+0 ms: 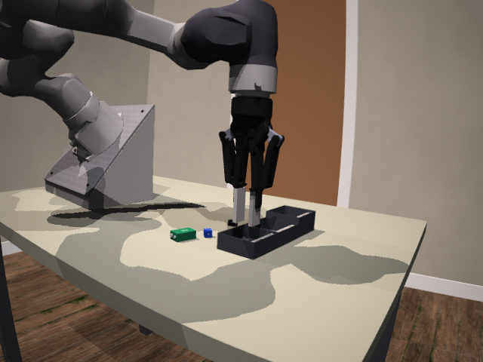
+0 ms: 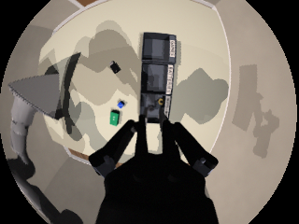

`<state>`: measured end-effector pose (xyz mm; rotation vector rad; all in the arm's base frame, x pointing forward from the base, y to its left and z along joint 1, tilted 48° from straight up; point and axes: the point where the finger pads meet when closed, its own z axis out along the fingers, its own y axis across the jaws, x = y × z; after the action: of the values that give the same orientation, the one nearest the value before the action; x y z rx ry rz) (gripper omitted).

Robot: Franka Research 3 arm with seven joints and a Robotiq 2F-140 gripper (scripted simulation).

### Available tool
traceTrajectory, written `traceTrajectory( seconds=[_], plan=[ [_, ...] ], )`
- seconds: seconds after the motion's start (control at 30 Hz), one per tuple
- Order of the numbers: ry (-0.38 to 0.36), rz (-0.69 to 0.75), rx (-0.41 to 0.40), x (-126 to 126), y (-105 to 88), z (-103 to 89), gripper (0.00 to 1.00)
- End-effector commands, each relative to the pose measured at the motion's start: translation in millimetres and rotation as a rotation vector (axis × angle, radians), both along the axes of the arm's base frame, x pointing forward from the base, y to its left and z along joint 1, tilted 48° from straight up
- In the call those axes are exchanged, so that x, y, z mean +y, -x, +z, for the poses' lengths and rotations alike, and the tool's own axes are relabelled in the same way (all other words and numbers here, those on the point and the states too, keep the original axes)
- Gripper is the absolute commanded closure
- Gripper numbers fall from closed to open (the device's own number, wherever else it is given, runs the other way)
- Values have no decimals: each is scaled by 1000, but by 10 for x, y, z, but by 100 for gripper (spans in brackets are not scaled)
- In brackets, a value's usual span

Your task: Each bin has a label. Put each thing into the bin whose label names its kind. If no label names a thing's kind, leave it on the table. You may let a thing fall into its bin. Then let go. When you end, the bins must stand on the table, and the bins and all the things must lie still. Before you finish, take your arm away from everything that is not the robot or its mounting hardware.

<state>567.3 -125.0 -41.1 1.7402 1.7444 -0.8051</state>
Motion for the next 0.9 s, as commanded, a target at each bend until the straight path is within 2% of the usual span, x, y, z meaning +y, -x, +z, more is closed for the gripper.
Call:
traceTrajectory(
  seconds=[0.0,0.1,0.87],
  plan=[
    [2,6,9,49,14,37,81],
    [2,6,9,145,9,124,81],
    [2,6,9,145,9,124,81]
  ],
)
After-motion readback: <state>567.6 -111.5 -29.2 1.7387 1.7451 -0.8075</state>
